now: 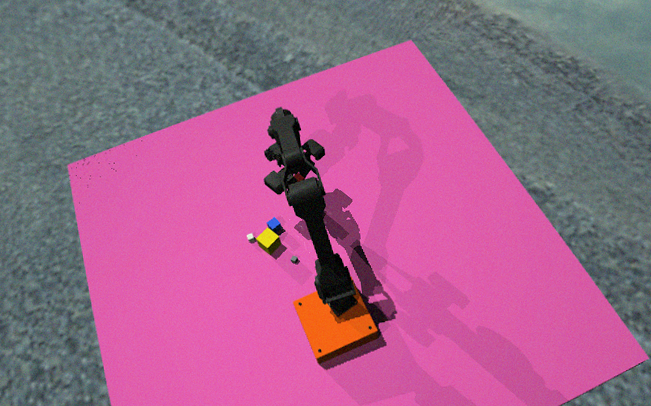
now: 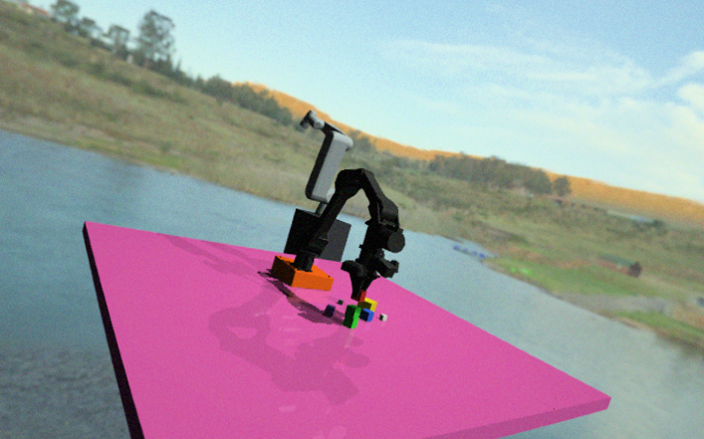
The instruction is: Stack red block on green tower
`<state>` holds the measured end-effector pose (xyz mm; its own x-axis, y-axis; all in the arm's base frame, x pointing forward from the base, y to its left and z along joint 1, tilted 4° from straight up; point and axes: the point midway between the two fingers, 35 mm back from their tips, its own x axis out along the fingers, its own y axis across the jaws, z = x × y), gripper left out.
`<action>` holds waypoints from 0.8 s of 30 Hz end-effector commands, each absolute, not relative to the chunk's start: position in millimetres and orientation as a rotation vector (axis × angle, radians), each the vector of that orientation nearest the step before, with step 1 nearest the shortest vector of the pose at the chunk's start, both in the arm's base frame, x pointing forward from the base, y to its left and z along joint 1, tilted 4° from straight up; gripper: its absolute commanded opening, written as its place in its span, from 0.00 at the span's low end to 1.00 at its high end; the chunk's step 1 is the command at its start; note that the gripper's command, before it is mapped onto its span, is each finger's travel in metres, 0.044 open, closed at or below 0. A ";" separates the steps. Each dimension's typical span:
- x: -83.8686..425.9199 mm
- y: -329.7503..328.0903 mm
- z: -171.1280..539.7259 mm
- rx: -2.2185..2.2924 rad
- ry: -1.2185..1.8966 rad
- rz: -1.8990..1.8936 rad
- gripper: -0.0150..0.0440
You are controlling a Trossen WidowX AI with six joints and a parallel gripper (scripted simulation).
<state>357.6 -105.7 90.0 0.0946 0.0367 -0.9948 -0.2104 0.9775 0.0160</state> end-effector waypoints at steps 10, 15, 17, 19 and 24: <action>355.9 -104.0 69.1 -0.132 1.484 0.187 0.25; 355.9 -104.0 68.9 -0.132 1.484 0.187 0.25; 355.9 -104.0 68.9 -0.132 1.484 0.187 0.25; 355.9 -104.0 68.9 -0.132 1.484 0.187 0.25; 356.0 -103.9 68.5 -0.132 1.484 0.187 0.25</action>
